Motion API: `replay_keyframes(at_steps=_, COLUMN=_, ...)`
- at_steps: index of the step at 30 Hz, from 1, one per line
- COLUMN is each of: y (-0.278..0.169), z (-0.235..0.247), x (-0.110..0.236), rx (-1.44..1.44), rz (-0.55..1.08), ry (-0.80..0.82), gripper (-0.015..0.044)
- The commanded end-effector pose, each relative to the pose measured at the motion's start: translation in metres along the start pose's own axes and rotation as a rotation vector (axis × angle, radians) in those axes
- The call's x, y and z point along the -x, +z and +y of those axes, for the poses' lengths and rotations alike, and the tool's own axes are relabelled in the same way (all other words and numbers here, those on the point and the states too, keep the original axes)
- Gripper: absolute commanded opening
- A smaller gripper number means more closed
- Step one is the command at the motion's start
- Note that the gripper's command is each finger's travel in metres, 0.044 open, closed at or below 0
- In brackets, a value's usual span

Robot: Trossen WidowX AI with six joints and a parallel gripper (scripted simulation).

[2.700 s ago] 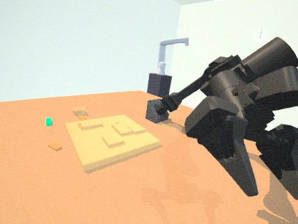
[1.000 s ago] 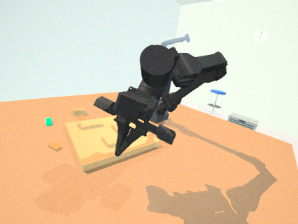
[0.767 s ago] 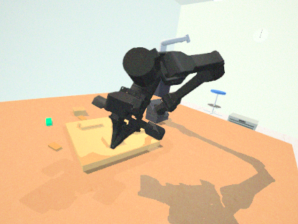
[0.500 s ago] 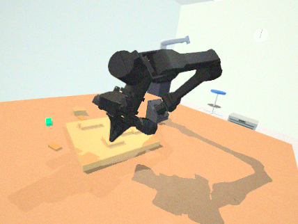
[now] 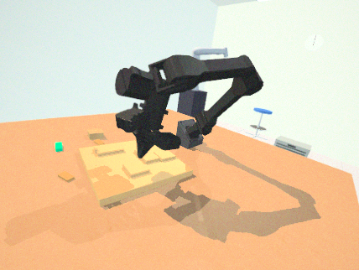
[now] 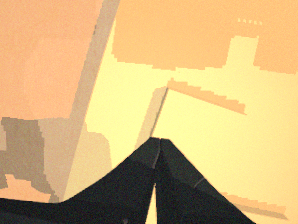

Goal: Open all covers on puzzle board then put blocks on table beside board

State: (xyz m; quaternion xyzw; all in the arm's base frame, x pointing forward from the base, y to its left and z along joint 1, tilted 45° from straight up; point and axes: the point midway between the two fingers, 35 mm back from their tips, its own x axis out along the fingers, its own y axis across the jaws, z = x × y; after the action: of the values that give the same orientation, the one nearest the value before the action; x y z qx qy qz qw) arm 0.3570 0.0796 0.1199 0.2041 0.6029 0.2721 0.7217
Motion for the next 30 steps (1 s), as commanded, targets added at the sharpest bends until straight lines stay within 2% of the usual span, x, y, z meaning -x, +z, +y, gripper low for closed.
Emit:
replay_keyframes(at_steps=1, y=-0.019, z=-0.011, x=0.0, rx=-0.069, rz=0.067, ry=0.024, gripper=0.0)
replay_keyframes(at_steps=10, y=-0.054, z=-0.026, x=0.005, rx=-0.215, rz=0.19, ry=0.08, gripper=0.0)
replay_keyframes(at_steps=30, y=-0.055, z=-0.027, x=0.006, rx=-0.218, rz=0.192, ry=0.081, gripper=0.0)
